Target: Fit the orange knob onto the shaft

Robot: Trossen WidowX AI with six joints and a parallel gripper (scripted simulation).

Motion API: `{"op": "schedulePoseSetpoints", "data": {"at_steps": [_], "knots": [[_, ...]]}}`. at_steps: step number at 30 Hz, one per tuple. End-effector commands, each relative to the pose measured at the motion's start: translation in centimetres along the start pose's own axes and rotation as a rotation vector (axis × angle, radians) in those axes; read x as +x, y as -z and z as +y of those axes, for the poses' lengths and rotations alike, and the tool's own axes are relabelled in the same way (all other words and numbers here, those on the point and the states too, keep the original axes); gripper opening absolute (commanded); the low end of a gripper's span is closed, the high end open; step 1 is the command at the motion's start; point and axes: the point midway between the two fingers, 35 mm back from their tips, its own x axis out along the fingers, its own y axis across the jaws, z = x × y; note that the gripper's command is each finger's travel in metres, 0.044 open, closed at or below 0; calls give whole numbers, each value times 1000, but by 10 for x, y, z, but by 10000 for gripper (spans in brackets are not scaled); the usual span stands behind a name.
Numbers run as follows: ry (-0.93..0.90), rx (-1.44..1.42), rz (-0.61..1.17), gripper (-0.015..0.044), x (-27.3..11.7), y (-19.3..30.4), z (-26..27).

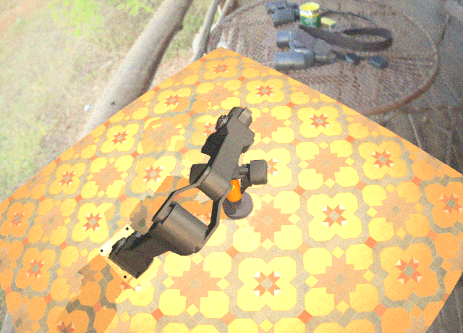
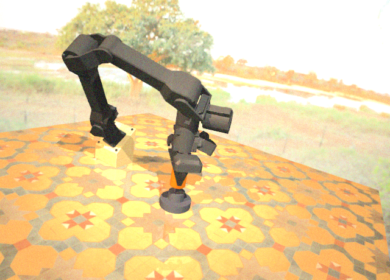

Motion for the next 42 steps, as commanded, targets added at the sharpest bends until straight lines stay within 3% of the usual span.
{"op": "schedulePoseSetpoints", "data": {"at_steps": [1,42], "knots": [[4,-3,-2,0,0,-1,-2],[4,-55,-2,0,-3,1,-1]]}}
